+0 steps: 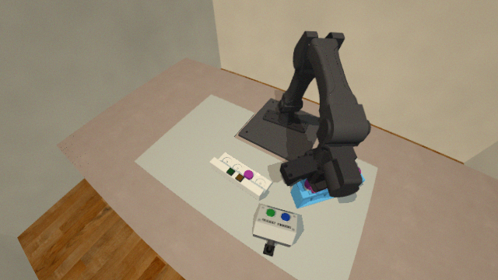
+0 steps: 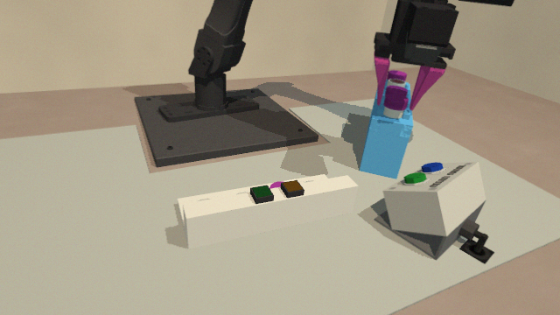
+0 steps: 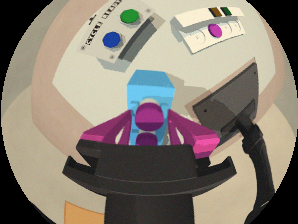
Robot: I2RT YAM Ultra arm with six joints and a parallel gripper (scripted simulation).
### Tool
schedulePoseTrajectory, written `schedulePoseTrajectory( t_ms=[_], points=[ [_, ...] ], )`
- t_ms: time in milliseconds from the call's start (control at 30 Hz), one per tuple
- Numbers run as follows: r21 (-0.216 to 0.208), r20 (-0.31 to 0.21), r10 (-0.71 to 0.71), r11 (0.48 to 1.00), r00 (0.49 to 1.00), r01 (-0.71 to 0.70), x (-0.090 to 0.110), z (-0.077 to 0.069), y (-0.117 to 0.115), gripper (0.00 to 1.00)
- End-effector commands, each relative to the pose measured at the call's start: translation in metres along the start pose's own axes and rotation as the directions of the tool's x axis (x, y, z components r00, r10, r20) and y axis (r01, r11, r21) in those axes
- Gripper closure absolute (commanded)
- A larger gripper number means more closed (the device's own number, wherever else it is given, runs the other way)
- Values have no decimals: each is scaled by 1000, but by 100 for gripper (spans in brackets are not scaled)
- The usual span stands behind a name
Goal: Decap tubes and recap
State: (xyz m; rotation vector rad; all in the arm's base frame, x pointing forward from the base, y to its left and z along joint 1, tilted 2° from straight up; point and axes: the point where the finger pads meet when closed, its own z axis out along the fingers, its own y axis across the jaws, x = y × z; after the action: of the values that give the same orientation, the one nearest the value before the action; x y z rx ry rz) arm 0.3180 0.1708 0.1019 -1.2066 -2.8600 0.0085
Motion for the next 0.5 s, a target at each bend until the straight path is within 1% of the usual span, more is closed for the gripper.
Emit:
schedulePoseTrajectory(
  t_ms=[0,33,333,367,467],
  points=[
    [-17,1,226,974,974,-226,0,-5,3,51],
    [-17,0,306,952,952,-306,0,-5,3,51],
    [-17,0,310,951,951,-310,0,-5,2,51],
    [-17,0,310,951,951,-310,0,-5,2,100],
    [-17,0,310,951,951,-310,0,-5,2,100]
  ],
)
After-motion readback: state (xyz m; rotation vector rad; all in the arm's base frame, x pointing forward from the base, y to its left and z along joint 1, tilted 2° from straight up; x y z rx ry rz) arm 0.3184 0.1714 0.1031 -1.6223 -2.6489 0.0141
